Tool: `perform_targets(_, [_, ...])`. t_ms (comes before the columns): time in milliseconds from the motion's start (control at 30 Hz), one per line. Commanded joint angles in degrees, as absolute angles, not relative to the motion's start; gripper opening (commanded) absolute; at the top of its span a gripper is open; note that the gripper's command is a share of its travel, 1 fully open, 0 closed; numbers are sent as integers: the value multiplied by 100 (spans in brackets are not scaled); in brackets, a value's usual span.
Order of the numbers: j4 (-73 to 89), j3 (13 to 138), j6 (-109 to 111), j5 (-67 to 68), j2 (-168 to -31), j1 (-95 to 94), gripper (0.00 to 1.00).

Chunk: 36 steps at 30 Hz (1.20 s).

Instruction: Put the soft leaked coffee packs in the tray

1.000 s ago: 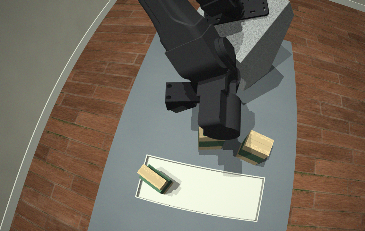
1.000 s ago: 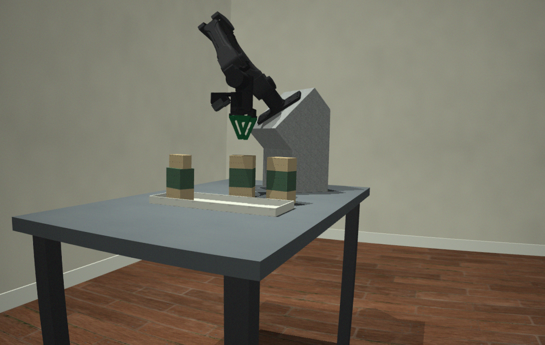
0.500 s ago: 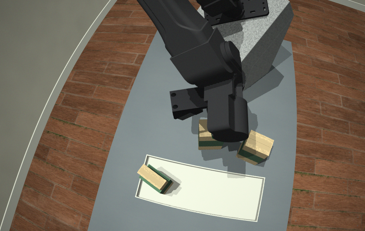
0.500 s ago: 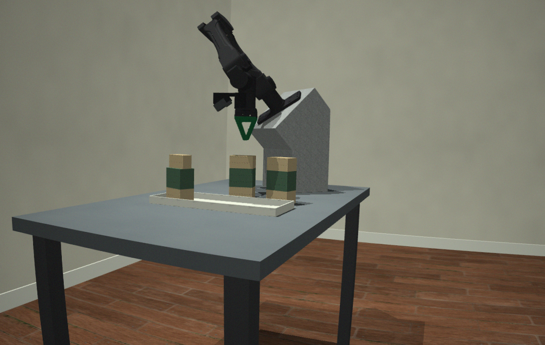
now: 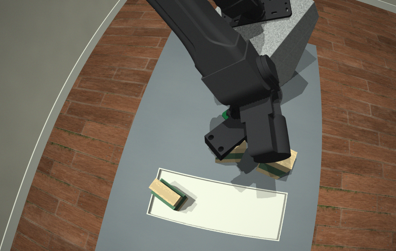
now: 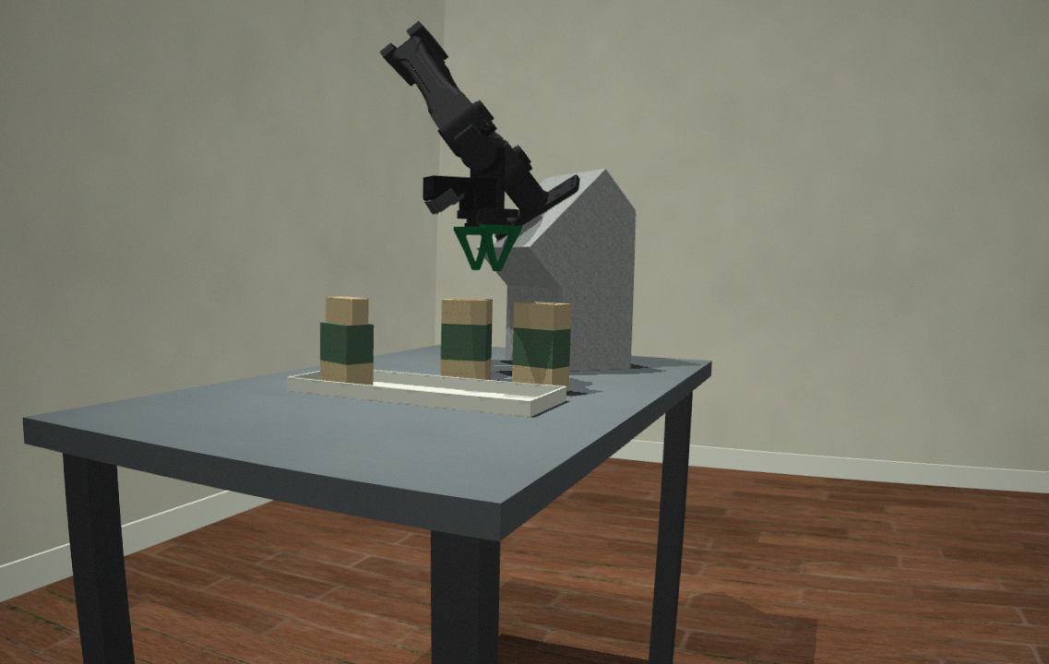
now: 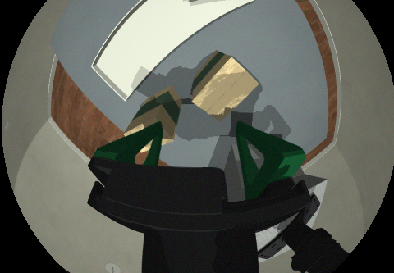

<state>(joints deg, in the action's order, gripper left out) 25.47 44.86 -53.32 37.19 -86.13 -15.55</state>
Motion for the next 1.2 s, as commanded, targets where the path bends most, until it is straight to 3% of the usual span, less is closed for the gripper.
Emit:
perform_targets(0, [2650,4685,-4392,3828,-8767,-1738,79])
perform_targets(1167, [2871,5456,1221,4160,-10028,-2684,79])
